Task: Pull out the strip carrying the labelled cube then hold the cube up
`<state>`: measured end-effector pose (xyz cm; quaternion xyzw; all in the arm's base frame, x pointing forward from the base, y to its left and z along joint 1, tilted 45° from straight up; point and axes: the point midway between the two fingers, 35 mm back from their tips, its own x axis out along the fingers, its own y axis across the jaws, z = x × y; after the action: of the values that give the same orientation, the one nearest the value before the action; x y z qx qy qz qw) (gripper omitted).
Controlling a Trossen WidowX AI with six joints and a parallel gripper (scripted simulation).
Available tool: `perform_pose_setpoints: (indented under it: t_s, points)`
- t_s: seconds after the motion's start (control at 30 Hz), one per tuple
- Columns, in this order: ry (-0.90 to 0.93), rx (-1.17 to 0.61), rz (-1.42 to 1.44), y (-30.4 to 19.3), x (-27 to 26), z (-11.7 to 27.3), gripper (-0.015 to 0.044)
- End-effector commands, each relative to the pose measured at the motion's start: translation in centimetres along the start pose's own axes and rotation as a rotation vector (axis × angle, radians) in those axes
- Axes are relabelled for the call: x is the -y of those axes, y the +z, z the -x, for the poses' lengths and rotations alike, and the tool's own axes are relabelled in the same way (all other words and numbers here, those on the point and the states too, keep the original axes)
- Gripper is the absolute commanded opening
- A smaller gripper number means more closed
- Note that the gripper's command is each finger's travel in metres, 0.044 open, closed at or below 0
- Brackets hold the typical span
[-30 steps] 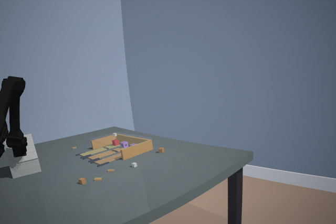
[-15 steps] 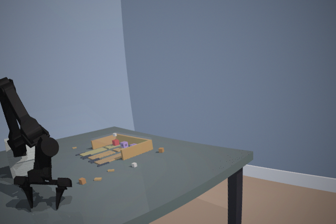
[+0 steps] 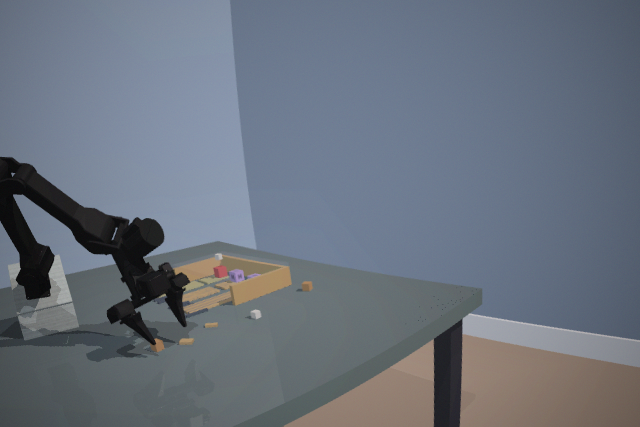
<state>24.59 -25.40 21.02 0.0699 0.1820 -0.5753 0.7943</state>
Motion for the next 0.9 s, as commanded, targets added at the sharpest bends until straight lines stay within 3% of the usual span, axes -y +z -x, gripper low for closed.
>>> perform_pose_setpoints:
  t_s: [0.0,0.43,0.73,0.87]
  points:
    - [0.103,0.011,0.109,-1.5,-4.0,1.9,0.04]
    - [0.457,0.149,0.614,-11.4,-15.4,13.1,0.04]
    - [0.699,0.368,0.965,-19.2,-17.2,23.1,0.04]
    - [0.716,0.388,0.989,-19.8,-17.1,23.8,0.04]
